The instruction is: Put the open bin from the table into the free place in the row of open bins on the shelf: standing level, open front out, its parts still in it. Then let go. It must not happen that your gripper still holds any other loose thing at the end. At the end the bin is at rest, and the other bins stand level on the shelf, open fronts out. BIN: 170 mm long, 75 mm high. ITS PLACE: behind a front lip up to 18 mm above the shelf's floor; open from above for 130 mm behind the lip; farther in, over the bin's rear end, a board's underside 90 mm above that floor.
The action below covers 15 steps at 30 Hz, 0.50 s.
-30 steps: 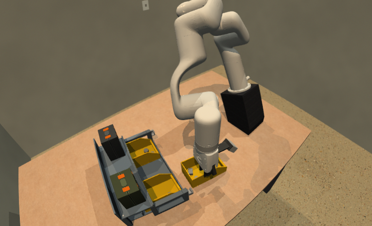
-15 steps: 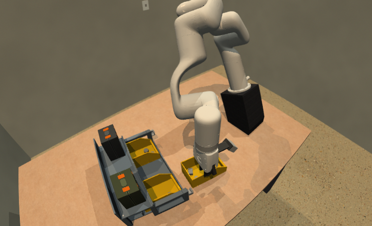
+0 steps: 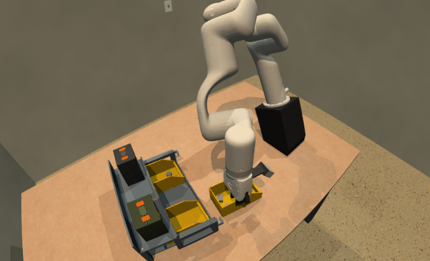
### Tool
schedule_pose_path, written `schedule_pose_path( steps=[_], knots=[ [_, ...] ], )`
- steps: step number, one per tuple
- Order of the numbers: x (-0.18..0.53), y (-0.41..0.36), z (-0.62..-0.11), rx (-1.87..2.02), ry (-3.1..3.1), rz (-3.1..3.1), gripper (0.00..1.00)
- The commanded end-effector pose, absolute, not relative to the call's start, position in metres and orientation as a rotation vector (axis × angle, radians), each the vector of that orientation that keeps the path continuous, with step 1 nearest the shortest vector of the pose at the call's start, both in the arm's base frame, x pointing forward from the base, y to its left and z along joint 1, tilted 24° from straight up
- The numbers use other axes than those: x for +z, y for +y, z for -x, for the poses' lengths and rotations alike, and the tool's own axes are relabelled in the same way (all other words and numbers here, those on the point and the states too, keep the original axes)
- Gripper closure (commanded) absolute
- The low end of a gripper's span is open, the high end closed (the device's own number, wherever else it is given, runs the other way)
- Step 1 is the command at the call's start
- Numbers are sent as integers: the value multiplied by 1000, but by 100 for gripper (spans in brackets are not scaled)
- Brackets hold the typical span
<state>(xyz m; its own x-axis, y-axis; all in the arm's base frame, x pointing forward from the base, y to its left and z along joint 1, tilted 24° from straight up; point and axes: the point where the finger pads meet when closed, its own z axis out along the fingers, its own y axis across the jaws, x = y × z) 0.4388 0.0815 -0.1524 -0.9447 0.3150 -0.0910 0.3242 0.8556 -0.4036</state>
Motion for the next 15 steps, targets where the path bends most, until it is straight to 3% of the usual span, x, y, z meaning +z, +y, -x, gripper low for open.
schedule_pose_path(
  steps=[1, 15],
  knots=[
    [-151, 83, -441, -655, 3002, -517, 72],
    [-160, 79, -441, -655, 3002, -517, 72]
  ],
)
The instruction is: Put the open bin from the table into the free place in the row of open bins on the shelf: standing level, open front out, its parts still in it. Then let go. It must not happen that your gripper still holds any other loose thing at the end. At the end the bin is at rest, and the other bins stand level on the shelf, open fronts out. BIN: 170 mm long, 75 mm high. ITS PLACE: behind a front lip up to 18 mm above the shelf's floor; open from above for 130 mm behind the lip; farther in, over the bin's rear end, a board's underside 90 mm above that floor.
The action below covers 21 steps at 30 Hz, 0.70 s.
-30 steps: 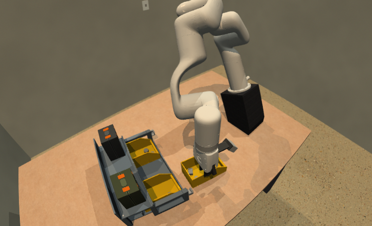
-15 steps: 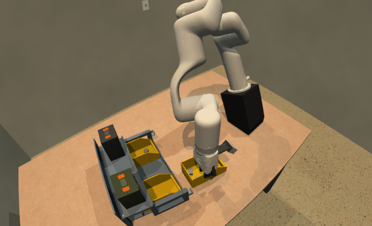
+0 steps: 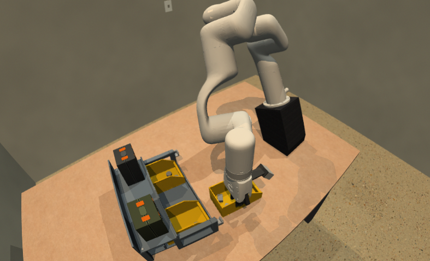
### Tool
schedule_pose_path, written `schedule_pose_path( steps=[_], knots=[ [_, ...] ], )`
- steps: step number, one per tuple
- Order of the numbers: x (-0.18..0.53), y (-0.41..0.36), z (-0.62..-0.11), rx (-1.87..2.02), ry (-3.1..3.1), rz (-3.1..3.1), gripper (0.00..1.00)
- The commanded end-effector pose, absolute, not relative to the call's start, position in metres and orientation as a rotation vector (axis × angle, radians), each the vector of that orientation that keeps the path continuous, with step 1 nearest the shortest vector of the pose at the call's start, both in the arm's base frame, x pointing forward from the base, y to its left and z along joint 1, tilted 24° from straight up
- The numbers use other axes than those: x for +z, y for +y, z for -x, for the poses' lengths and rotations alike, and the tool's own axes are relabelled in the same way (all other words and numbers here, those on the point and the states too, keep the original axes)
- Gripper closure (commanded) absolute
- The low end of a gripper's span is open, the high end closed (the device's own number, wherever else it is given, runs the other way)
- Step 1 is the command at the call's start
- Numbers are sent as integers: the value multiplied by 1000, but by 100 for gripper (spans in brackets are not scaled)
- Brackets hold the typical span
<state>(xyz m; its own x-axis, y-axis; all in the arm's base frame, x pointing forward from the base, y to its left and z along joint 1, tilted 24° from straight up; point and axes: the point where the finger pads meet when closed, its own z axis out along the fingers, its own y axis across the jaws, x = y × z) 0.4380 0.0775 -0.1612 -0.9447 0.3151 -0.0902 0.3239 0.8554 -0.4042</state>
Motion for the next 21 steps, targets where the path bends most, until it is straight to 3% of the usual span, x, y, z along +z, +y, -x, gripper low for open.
schedule_pose_path(
  steps=[1, 21],
  knots=[
    [-160, 79, -441, -655, 3002, -517, 72],
    [-169, 75, -440, -655, 3002, -517, 72]
  ],
)
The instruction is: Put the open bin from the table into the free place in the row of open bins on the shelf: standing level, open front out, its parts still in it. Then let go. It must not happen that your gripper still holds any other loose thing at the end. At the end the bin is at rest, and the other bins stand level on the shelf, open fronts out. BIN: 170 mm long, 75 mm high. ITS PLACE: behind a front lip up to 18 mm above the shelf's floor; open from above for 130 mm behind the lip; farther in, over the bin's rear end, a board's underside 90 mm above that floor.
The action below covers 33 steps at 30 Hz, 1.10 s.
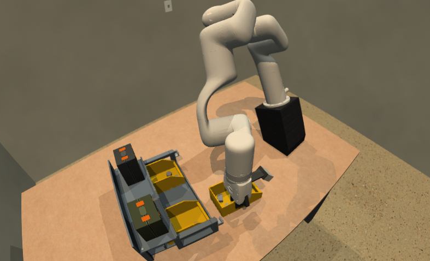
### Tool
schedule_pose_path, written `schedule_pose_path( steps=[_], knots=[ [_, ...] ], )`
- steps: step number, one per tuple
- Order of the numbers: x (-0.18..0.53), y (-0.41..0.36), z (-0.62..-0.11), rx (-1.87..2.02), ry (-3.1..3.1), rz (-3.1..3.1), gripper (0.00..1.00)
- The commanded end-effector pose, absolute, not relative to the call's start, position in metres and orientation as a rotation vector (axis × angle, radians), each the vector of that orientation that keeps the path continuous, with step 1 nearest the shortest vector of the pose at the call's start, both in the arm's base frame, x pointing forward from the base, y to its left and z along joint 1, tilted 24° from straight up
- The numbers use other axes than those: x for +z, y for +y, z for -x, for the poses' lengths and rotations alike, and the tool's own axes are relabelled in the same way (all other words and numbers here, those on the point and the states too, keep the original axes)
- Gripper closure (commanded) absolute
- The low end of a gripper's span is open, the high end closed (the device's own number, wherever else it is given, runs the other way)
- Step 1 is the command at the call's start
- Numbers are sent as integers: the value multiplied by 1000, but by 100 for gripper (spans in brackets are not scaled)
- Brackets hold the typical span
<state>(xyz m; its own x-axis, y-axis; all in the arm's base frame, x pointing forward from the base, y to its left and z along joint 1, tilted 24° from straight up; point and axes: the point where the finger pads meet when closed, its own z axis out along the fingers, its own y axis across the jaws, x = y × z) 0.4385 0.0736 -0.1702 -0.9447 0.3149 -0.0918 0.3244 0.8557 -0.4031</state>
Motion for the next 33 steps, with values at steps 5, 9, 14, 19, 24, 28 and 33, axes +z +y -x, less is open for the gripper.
schedule_pose_path(
  steps=[5, 9, 14, 19, 24, 28, 33],
  knots=[
    [-175, 72, -440, -655, 3002, -517, 72],
    [-183, 68, -439, -655, 3002, -517, 72],
    [-183, 68, -439, -655, 3002, -517, 72],
    [-183, 68, -439, -655, 3002, -517, 72],
    [-188, 66, -439, -655, 3002, -517, 72],
    [-190, 65, -439, -655, 3002, -517, 72],
    [-190, 65, -439, -655, 3002, -517, 72]
  ],
)
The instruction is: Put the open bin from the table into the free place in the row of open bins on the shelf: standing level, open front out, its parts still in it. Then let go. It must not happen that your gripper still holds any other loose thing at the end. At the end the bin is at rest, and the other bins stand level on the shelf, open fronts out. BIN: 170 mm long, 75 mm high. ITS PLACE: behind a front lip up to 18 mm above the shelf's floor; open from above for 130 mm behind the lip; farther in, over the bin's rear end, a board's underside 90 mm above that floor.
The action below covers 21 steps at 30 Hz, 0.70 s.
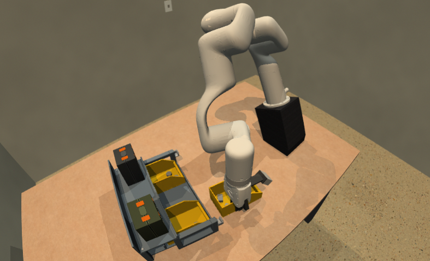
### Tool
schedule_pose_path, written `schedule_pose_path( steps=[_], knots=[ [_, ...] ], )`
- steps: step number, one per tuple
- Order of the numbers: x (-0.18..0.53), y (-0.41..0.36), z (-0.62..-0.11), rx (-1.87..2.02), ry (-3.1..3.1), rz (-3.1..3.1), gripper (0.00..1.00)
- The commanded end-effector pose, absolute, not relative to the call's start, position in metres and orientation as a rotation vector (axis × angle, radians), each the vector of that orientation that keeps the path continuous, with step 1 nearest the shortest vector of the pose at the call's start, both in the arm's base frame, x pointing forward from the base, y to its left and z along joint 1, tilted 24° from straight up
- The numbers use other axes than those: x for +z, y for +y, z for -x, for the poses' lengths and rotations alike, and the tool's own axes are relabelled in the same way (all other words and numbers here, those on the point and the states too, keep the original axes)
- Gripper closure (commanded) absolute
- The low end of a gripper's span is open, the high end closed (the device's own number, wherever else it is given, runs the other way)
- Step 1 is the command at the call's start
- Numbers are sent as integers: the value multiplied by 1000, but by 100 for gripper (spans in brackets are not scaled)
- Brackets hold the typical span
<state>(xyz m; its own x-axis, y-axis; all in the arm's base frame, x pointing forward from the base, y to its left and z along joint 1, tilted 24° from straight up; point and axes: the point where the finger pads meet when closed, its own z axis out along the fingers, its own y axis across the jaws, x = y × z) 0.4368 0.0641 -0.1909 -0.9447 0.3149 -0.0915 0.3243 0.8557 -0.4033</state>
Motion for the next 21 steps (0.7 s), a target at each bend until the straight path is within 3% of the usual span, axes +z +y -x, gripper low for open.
schedule_pose_path(
  steps=[1, 21],
  knots=[
    [-190, 65, -439, -655, 3002, -517, 72],
    [-187, 66, -439, -655, 3002, -517, 72]
  ],
)
